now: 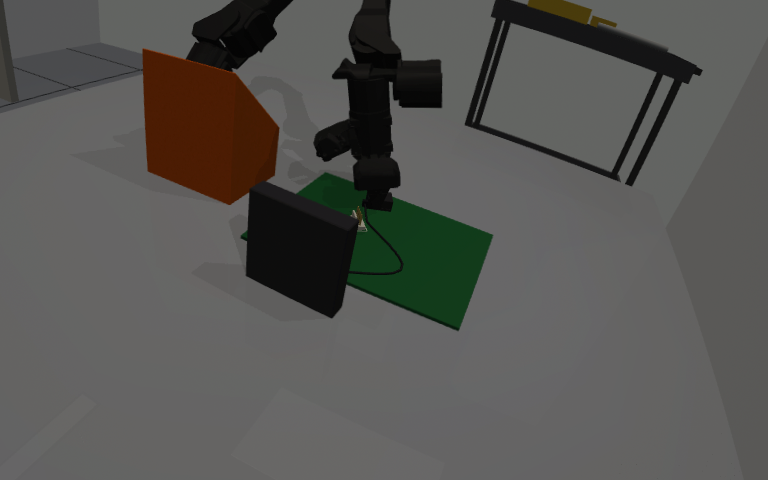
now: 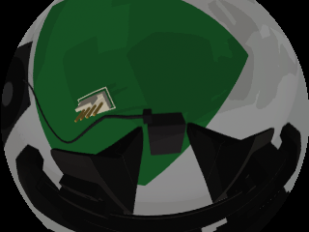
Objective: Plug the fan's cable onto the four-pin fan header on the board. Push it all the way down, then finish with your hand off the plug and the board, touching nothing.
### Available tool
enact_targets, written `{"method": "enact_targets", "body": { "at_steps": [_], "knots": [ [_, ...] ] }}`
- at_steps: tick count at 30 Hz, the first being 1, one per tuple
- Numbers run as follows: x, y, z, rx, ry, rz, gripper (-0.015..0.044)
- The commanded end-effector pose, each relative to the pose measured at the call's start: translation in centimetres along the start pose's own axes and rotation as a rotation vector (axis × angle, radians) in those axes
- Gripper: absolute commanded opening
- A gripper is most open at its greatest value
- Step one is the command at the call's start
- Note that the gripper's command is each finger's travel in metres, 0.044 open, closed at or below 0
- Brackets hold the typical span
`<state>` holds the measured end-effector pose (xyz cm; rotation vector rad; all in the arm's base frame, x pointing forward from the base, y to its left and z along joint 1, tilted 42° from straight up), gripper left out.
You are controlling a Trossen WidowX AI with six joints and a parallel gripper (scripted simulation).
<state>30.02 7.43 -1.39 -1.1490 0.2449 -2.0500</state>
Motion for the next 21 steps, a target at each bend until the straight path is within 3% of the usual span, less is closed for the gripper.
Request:
{"method": "enact_targets", "body": {
  "at_steps": [1, 2, 7, 17, 21],
  "knots": [
    [-0.2, 0.0, -0.3, -0.007, -0.005, -0.001, 0.0210],
    [-0.2, 0.0, -0.3, -0.007, -0.005, -0.001, 0.0210],
    [-0.1, 0.0, -0.1, -0.001, -0.001, 0.000, 0.0079],
    [0.0, 0.0, -0.1, -0.001, -0.001, 0.000, 0.0000],
    [0.9, 0.2, 0.2, -0.001, -0.003, -0.002, 0.0000]
  ]
}}
Point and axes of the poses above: the point midway between the two fingers, 35 mm back from their tips, its own x axis back along the fingers, its own y axis across the jaws, z = x × y, the point moved 1 cm from there along x, back along the fingers, and after that the axes turned 10 degrees about x, right-handed, at the moved point
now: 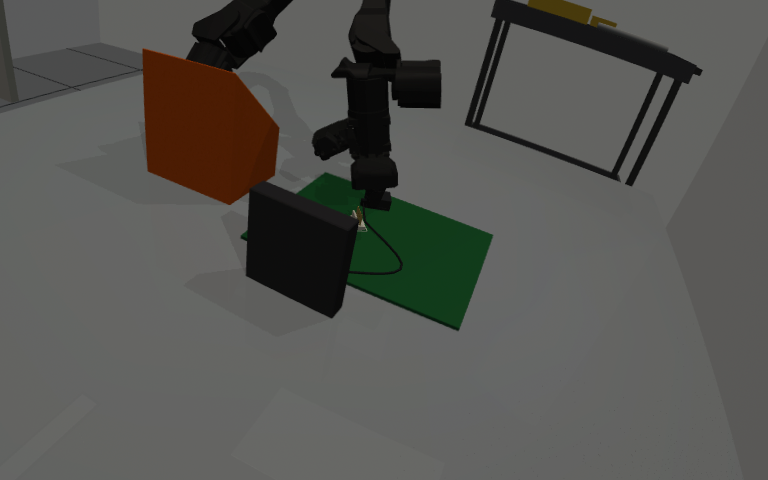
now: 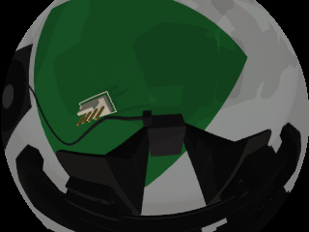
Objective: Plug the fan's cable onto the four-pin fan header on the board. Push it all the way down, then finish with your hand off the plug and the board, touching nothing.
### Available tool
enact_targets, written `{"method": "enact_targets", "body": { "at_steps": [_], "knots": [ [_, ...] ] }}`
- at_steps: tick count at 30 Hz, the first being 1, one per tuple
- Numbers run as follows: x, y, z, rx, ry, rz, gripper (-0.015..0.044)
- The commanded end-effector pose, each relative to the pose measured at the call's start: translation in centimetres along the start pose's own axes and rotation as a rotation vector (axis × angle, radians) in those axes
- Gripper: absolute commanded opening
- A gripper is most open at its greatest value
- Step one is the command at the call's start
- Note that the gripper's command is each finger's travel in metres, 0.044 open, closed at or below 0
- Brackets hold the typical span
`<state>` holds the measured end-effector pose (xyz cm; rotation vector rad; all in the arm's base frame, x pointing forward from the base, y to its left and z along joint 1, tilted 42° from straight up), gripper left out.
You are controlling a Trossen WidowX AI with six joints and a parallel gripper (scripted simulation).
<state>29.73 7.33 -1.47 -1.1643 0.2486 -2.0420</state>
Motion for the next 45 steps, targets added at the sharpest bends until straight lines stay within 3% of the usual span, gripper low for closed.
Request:
{"method": "enact_targets", "body": {
  "at_steps": [1, 19, 25, 45],
  "knots": [
    [1.1, 0.3, 0.6, 0.006, 0.007, -0.004, 0.0000],
    [6.5, 0.3, 1.6, 0.002, 0.005, -0.006, 0.0000],
    [6.7, 0.3, 1.7, 0.007, 0.005, -0.005, 0.0000],
    [6.4, 3.7, 3.8, 0.651, -0.089, 0.032, 0.0000]
  ]
}}
Point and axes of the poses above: the point midway between the two fingers, 35 mm back from their tips, its own x axis back along the fingers, its own y axis across the jaws, z = x × y, the point moved 1 cm from there along x, back along the fingers, and after that the axes turned 10 degrees about x, right-handed, at the moved point
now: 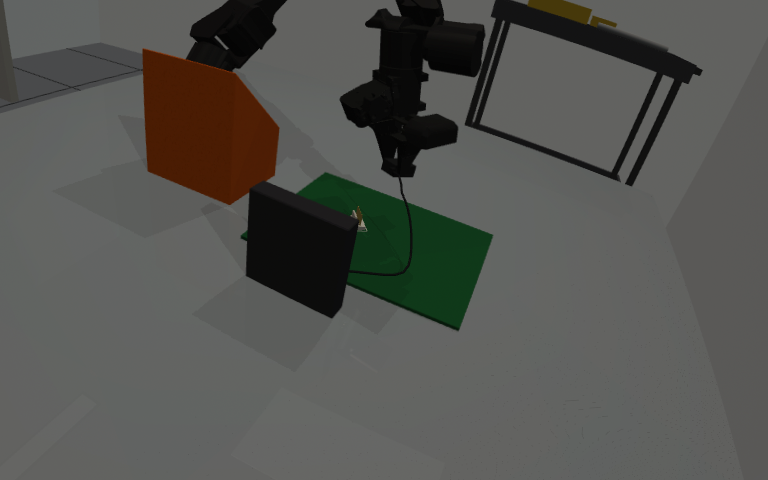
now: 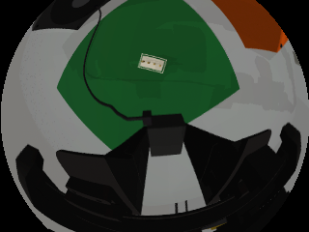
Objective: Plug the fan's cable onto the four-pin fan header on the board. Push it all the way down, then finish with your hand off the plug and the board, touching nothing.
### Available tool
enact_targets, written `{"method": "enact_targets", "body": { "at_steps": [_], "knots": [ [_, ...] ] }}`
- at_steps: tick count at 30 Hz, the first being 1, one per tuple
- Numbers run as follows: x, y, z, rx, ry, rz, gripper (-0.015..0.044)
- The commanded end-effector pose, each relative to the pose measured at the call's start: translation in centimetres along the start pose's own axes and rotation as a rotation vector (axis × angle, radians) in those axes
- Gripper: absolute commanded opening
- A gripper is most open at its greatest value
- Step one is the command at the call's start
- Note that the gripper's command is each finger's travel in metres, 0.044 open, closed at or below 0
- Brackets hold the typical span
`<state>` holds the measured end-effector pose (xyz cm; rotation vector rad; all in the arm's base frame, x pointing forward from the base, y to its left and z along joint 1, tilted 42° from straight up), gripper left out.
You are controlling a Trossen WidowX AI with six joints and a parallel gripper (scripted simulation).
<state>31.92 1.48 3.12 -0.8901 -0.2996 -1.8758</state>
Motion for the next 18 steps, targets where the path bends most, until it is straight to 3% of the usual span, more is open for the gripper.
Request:
{"method": "enact_targets", "body": {
  "at_steps": [1, 18],
  "knots": [
    [0.0, 1.1, 0.0, 0.154, -0.019, 0.010, 0.0000],
    [-0.2, 4.2, -0.3, 0.725, -0.058, 0.097, 0.0000]
  ]
}}
Point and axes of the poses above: the point midway between the two fingers, 35 mm back from their tips, its own x axis back along the fingers, its own y axis across the jaws, z = x × y, the point moved 1 cm from there along x, back along the fingers, and after that the axes turned 10 degrees about x, right-handed, at the moved point
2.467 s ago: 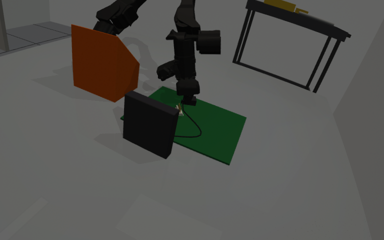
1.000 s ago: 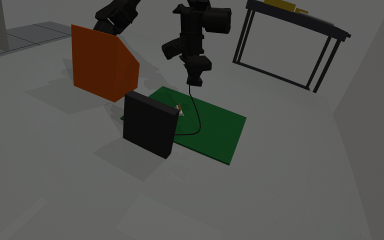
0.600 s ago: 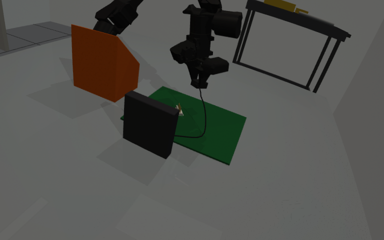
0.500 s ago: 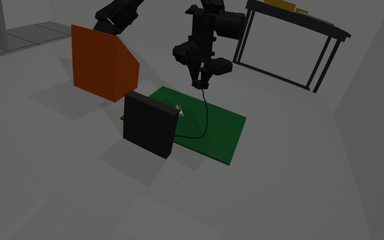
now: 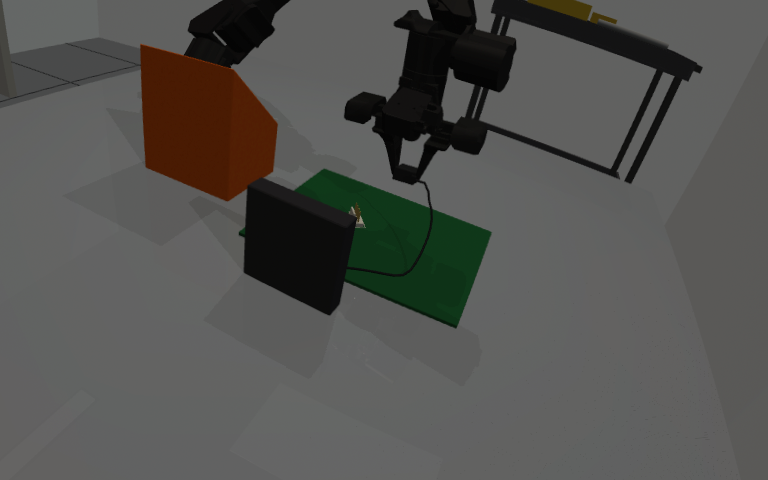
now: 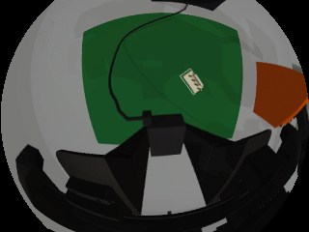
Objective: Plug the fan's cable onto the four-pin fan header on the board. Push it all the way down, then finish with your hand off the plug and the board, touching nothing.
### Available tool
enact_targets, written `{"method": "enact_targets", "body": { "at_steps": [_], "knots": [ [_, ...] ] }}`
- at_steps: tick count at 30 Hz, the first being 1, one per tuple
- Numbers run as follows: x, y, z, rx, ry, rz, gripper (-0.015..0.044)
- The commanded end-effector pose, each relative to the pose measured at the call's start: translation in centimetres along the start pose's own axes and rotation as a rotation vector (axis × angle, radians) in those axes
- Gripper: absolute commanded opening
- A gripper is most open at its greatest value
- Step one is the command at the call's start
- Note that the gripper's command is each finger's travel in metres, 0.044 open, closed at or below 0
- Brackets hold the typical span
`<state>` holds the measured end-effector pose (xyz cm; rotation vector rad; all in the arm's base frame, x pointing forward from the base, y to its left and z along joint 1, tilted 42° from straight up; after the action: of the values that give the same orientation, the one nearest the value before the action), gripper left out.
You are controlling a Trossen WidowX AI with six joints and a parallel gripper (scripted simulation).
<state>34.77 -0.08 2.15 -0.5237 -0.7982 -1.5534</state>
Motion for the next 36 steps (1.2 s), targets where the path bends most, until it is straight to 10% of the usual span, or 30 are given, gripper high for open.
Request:
{"method": "enact_targets", "body": {
  "at_steps": [1, 36],
  "knots": [
    [0.1, 0.8, -0.6, 0.156, -0.007, 0.021, 0.0000],
    [-2.3, 0.5, -1.9, 0.420, -0.196, 0.218, 0.0000]
  ]
}}
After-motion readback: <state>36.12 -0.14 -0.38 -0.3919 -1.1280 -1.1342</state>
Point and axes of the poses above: the point midway between the two fingers, 35 mm back from their tips, its own x axis back along the fingers, its own y axis across the jaws, z = x × y, the point moved 1 cm from there along x, back along the fingers, and after that the axes turned 10 degrees about x, right-handed, at the moved point
